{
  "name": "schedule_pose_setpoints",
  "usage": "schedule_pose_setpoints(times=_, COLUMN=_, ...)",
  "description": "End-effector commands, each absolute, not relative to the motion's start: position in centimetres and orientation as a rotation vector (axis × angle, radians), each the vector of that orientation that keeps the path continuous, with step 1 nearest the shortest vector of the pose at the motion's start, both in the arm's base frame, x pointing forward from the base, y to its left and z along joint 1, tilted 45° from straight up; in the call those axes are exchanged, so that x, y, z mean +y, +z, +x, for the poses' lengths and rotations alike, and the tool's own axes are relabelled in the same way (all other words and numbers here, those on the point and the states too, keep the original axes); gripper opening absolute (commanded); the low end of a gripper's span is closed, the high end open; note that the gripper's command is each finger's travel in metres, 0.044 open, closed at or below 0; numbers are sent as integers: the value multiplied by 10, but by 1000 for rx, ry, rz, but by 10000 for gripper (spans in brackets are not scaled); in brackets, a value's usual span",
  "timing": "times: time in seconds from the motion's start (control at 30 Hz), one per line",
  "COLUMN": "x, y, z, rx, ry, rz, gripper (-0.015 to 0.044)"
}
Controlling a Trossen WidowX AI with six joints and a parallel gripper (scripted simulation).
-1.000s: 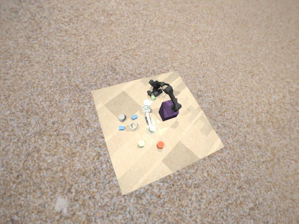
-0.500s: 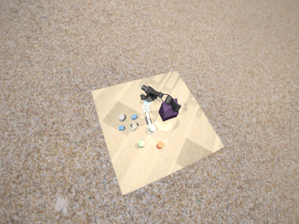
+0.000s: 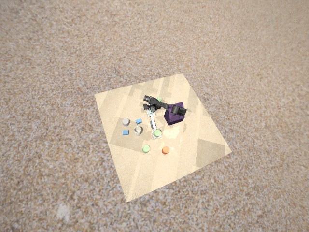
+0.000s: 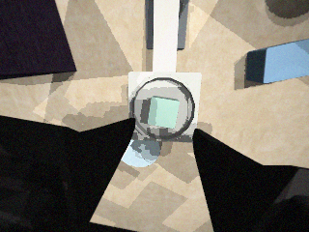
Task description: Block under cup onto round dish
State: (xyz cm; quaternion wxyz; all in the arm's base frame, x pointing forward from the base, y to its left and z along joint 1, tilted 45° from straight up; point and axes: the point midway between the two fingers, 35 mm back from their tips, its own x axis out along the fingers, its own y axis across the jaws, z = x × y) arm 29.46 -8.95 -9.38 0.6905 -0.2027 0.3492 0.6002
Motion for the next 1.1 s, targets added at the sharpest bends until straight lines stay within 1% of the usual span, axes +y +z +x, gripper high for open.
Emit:
schedule_pose_setpoints(times=0.0, x=-82, y=-98, z=294, rx=780, ry=1351, rz=-445, gripper=260)
schedule_pose_setpoints(times=0.87, x=-56, y=-124, z=295, rx=779, ry=1351, rz=-443, gripper=260)
schedule_pose_setpoints(times=1.0, x=-56, y=-124, z=295, rx=779, ry=1351, rz=-443, gripper=155)
schedule_pose_setpoints(times=1.07, x=-56, y=-124, z=295, rx=779, ry=1351, rz=-443, gripper=142)
